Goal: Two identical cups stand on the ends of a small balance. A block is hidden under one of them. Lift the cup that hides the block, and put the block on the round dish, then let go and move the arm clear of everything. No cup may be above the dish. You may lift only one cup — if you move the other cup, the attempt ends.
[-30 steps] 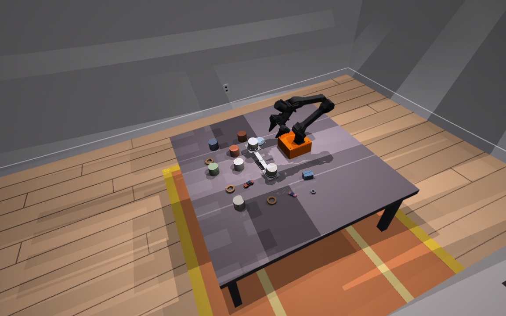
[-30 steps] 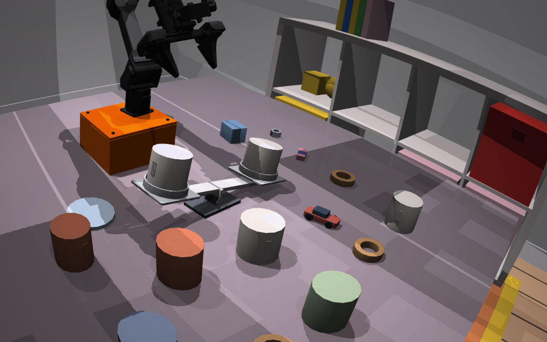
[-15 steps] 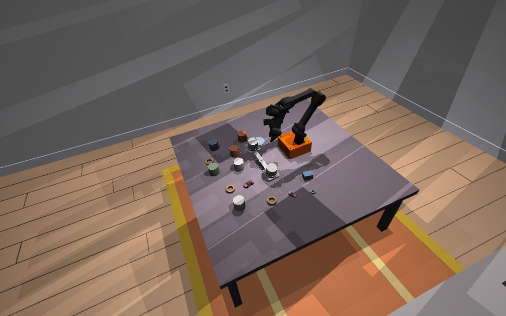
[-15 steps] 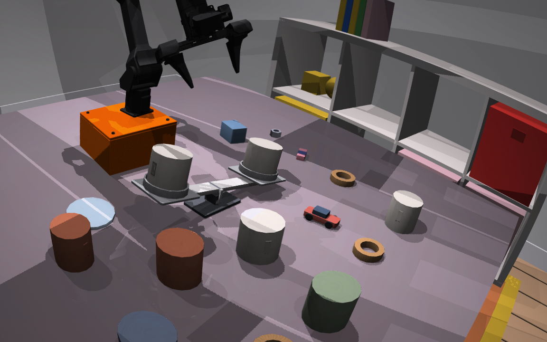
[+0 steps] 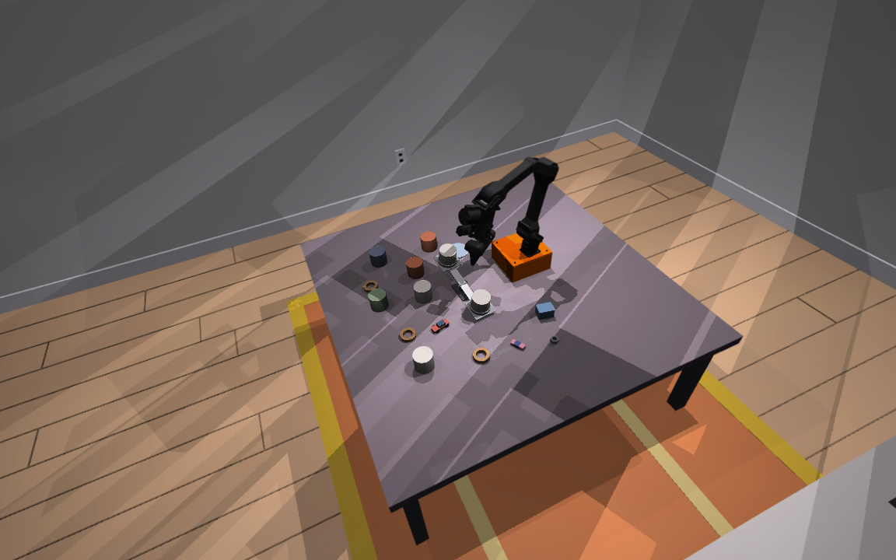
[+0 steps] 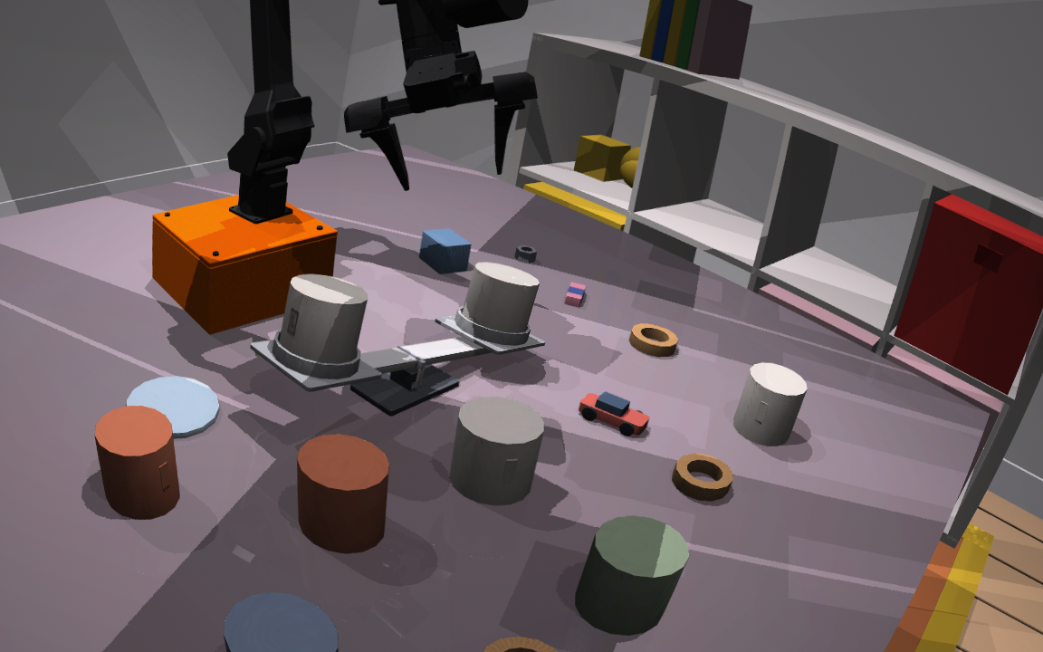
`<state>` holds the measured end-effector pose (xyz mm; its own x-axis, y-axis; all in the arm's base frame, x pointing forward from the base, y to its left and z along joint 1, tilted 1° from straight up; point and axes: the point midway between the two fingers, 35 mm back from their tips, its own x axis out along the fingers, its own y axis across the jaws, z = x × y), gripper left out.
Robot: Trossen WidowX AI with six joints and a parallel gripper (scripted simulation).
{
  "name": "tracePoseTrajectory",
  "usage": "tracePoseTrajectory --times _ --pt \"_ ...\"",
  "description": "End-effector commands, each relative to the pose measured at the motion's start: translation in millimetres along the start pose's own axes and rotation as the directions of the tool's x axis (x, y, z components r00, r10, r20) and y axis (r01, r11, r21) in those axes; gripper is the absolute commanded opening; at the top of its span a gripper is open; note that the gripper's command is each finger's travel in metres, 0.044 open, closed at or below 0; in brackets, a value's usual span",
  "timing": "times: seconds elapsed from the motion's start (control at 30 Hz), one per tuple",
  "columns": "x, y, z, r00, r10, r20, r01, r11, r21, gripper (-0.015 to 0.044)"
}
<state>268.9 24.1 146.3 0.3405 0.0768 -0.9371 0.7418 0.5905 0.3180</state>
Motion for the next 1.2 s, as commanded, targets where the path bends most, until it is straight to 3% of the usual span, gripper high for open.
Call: tracePoseTrajectory --times 0.0,0.37,0.7,1.17 --pt "14.3 12.3 -4.0 0.998 -0.054 -0.03 0.057 0.993 0.1 0.044" --pt "50.4 36.8 -23.3 0.981 -0.174 -0.086 0.193 0.913 0.359 0.044" --pt "85.9 53.4 -44.0 0.949 -0.293 -0.118 0.302 0.736 0.606 0.044" --pt "102.6 49.7 -47.4 0.946 -0.3 -0.119 0.307 0.721 0.621 0.044"
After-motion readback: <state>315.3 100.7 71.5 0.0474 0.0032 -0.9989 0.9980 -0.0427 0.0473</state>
